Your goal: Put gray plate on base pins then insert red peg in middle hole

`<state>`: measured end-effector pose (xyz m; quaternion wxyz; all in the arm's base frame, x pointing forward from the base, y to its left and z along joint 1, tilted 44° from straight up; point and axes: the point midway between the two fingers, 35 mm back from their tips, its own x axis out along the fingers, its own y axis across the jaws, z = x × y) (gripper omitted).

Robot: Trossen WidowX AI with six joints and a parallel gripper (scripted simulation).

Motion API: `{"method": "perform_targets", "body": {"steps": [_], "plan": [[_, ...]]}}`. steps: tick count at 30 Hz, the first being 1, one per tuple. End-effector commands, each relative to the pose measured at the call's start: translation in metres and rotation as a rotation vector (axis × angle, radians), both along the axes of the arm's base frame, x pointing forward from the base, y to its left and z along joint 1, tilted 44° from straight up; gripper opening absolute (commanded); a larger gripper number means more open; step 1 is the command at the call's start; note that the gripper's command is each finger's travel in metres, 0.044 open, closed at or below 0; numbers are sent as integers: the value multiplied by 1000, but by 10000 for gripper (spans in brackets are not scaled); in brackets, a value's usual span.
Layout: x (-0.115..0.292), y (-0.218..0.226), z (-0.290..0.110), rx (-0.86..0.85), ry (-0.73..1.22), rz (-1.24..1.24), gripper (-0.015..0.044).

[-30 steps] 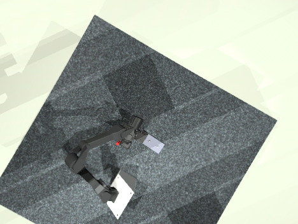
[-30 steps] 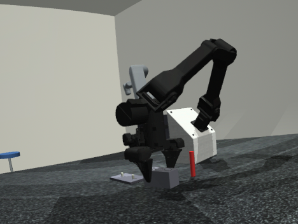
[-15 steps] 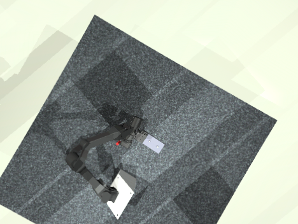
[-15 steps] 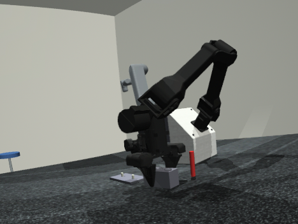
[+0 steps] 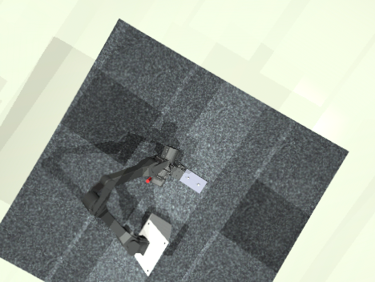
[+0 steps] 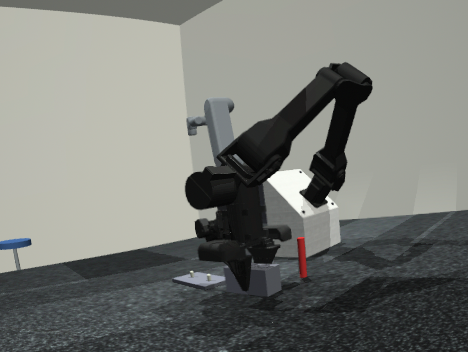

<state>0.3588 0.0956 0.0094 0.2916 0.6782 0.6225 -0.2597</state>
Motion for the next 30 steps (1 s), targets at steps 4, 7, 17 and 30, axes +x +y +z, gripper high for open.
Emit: {"method": "perform_targets", "body": {"steps": [4, 7, 17, 30], "plan": [[1, -3, 2, 0, 3, -3, 0], [2, -11, 8, -3, 3, -3, 0], [5, -35, 27, -10, 3, -4, 0], [4, -66, 54, -12, 3, -3, 0]]}}
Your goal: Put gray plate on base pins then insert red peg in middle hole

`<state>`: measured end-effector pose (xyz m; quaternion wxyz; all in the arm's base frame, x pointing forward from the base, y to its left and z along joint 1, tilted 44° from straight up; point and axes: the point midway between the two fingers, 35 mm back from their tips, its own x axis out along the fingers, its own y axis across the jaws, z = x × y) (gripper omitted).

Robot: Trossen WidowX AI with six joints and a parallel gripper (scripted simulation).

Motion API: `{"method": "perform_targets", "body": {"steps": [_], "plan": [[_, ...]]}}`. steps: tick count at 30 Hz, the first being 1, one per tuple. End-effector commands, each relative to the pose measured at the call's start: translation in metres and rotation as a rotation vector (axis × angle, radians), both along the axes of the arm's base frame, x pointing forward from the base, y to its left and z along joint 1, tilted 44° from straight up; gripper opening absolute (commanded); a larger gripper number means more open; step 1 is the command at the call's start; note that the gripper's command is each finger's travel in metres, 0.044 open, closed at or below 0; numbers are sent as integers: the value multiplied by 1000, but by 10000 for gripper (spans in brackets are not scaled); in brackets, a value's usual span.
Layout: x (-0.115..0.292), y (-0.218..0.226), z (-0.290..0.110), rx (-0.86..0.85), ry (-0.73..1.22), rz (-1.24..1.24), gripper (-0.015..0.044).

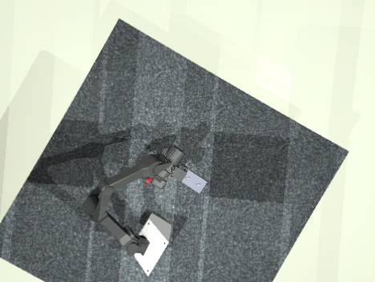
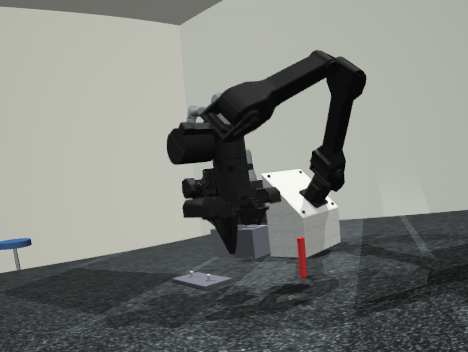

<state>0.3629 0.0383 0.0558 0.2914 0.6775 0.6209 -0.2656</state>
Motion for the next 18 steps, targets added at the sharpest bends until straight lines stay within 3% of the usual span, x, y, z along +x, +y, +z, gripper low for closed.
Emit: {"method": "perform_targets", "body": {"steps": [1, 18], "plan": [[-1, -11, 10, -4, -4, 2, 0], [-9, -44, 42, 3, -4, 2, 0]]}}
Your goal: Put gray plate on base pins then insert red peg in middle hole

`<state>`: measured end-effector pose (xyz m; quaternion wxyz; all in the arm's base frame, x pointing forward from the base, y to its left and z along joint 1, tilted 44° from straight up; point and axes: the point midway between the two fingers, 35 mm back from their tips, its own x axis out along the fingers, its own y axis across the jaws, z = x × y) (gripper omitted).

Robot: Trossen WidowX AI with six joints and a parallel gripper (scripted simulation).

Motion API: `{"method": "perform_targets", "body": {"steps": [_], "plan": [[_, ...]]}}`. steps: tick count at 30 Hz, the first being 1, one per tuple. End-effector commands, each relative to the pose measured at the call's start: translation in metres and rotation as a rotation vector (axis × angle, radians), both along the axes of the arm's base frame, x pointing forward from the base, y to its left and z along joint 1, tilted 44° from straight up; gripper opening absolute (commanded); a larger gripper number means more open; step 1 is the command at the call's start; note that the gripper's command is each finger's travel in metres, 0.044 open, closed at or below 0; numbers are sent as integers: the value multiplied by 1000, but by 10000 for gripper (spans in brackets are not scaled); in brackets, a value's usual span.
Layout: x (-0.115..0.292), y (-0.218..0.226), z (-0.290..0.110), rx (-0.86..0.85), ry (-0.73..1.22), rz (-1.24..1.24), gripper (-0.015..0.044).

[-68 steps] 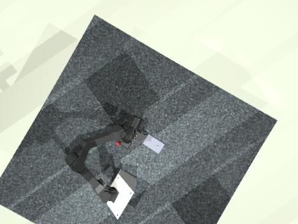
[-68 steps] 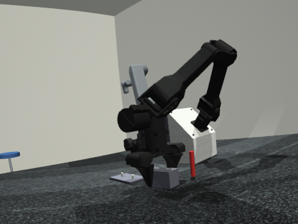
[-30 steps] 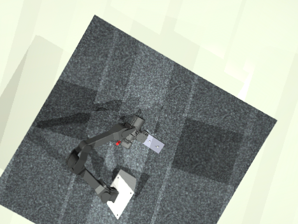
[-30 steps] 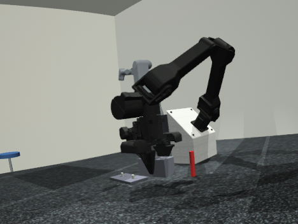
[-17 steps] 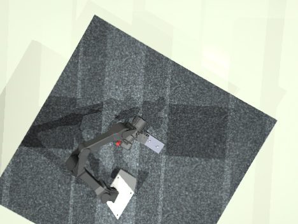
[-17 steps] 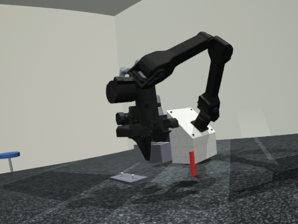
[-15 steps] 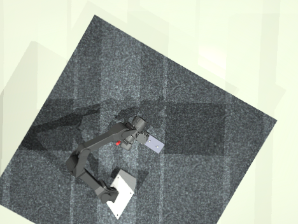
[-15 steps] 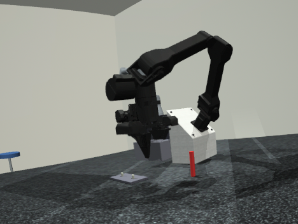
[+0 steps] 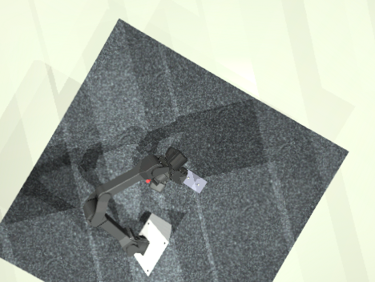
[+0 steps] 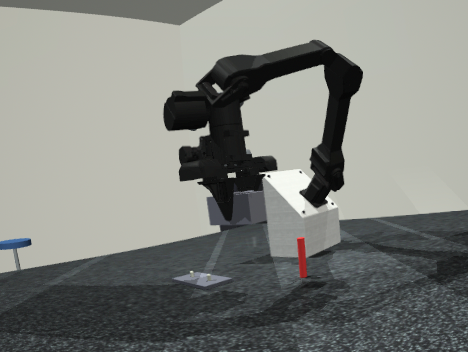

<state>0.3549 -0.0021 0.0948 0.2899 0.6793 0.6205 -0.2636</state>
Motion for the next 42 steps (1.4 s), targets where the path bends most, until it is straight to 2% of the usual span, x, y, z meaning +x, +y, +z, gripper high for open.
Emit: {"method": "perform_targets", "body": {"steps": [1, 42], "plan": [[-1, -4, 2, -2, -1, 4, 0], [-4, -43, -124, 1, 51, -52, 0]]}}
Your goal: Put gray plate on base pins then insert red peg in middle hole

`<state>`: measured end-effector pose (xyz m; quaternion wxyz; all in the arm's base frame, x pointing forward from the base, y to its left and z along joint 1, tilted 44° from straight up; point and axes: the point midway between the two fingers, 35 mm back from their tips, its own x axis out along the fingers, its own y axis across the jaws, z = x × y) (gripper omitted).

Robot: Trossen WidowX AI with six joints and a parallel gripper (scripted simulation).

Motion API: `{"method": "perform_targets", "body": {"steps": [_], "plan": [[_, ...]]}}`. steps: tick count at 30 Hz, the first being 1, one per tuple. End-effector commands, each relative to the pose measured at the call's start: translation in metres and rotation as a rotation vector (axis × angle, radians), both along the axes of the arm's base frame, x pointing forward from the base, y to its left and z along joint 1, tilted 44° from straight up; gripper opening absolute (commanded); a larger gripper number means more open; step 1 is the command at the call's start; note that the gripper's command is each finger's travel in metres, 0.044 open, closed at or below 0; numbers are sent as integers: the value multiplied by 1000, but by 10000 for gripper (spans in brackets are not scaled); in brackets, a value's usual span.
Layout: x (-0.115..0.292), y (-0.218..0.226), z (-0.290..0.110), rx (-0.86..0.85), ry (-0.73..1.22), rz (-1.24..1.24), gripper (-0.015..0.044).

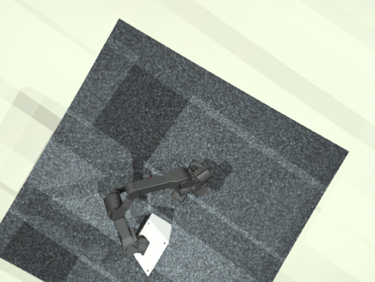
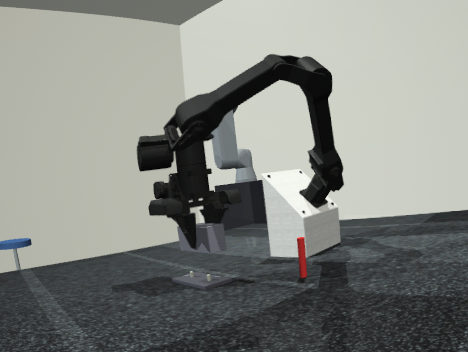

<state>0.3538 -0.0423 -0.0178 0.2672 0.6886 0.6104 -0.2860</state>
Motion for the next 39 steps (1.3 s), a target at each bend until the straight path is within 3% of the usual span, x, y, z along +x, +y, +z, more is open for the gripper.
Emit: {"method": "perform_targets", "body": {"steps": [1, 11, 39], "plan": [[-4, -4, -14, -2, 4, -3, 0], [-11, -10, -42, 0, 17, -16, 0], [-11, -10, -42, 0, 17, -16, 0]]}}
